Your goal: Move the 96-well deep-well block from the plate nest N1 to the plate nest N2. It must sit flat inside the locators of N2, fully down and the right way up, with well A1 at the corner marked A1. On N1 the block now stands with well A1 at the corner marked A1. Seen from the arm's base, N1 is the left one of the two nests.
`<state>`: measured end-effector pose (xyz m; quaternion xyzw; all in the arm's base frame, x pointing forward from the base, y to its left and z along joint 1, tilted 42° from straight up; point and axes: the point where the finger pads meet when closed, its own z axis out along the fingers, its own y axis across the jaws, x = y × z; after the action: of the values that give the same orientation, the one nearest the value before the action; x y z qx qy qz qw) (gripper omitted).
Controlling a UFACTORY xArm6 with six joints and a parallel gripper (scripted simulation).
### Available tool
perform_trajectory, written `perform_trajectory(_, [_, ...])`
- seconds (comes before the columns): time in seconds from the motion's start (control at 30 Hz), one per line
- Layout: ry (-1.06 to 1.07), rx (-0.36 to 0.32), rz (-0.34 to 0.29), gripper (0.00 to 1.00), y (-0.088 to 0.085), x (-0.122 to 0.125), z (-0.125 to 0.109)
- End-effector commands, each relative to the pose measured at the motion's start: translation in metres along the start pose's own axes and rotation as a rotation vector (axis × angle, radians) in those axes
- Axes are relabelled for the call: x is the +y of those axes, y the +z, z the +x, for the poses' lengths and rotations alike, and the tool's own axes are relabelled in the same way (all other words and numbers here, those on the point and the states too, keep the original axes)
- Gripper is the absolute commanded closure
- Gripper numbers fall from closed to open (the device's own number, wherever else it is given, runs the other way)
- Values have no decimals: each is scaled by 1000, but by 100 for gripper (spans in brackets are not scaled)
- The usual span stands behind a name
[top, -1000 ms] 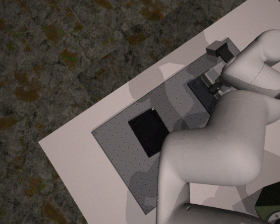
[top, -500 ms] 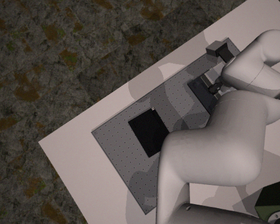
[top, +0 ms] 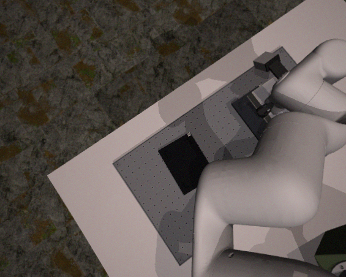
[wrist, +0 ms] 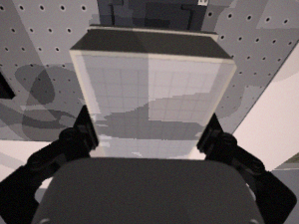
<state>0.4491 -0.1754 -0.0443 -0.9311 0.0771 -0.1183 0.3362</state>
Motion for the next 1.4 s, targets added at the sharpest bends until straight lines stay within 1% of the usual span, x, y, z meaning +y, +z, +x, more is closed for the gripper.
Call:
perform_trajectory(0.0, [-1,3,-2,100,8,0,1])
perform_trajectory(0.07, [-1,3,-2,100,8,0,1])
perform_trajectory(0.57, [-1,3,-2,100,33,0,2])
perform_trajectory(0.63, [-1,3,-2,100,33,0,2])
perform_trajectory(1.13, [-1,3,-2,100,58,0,2])
perform_trajectory(1.2, [-1,3,-2,100,58,0,2])
perform_trajectory(1.37, [-1,3,-2,100,66,0,2])
